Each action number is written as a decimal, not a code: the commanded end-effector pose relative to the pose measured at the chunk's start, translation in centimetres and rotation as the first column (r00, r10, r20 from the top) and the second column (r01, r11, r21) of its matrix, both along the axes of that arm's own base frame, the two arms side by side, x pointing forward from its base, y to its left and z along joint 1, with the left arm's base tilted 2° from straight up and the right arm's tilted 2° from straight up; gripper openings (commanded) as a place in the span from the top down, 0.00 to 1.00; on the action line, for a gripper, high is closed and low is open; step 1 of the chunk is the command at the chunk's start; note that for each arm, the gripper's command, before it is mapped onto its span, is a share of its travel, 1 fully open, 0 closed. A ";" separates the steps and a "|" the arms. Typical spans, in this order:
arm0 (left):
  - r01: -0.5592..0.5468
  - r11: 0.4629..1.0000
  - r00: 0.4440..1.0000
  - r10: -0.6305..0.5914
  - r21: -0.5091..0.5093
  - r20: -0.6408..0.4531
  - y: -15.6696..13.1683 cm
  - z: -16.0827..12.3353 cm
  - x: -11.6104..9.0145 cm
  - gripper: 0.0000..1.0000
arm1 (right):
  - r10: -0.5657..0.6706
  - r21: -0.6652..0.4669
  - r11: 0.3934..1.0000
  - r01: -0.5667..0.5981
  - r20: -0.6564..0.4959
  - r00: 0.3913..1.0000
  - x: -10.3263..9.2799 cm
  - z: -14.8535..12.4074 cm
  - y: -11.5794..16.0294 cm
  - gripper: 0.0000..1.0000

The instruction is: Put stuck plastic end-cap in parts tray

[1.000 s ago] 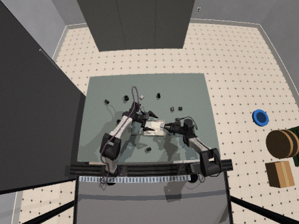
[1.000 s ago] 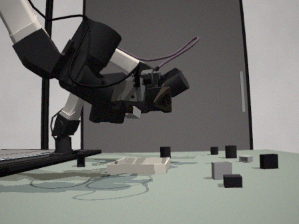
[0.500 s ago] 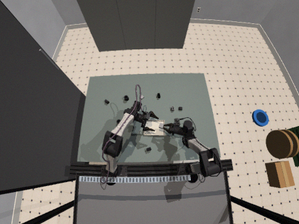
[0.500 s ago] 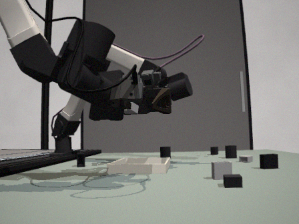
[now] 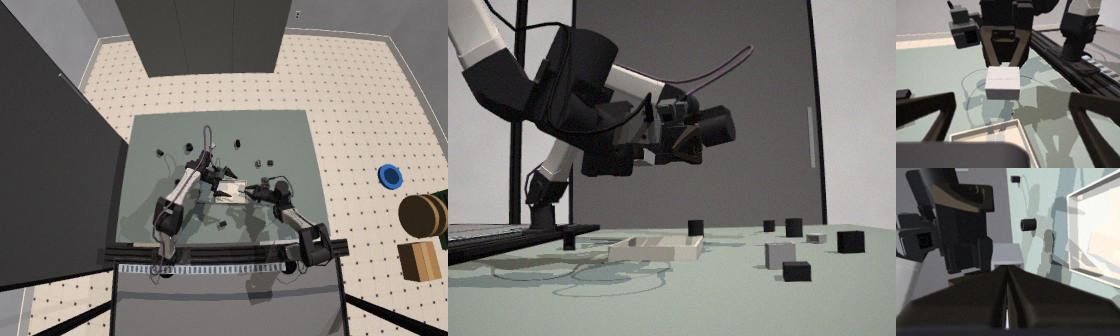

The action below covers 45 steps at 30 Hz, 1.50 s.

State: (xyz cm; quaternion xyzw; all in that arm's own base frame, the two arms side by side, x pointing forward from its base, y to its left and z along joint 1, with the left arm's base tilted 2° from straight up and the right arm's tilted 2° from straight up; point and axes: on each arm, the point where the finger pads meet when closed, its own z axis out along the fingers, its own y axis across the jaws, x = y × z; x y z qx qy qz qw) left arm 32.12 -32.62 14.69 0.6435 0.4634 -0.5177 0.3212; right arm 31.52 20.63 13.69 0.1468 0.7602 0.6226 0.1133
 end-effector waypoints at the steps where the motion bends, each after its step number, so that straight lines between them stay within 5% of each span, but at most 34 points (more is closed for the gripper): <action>1: 0.006 0.999 0.999 -0.005 -0.051 0.034 0.0 2.2 0.6 0.00 | 0.021 0.027 0.999 -0.023 0.095 0.995 0.5 3.1 0.8 1.00; 5: 0.006 0.999 0.999 -0.004 -0.054 0.040 -0.3 0.4 1.0 0.42 | 0.021 0.027 0.999 -0.023 0.095 0.995 0.5 3.1 0.8 1.00; 10: 0.007 0.999 1.000 -0.006 -0.039 0.026 -0.7 -1.5 0.6 0.42 | 0.021 0.027 0.999 -0.023 0.095 0.995 0.5 3.1 0.8 1.00; 25: 0.010 0.999 0.999 -0.009 -0.041 0.045 -3.8 -1.0 -0.4 0.50 | 0.021 0.026 0.999 -0.023 0.094 0.995 0.5 3.0 0.8 1.00; 36: 0.002 0.999 0.998 0.000 -0.047 0.056 -3.5 -0.8 -0.6 0.73 | 0.023 0.027 0.999 -0.026 0.094 0.995 0.5 3.0 0.8 1.00; 45: 0.006 0.999 1.000 -0.005 -0.039 0.019 -1.3 -2.7 0.7 0.72 | 0.023 0.027 0.999 -0.026 0.094 0.995 0.5 3.0 0.8 1.00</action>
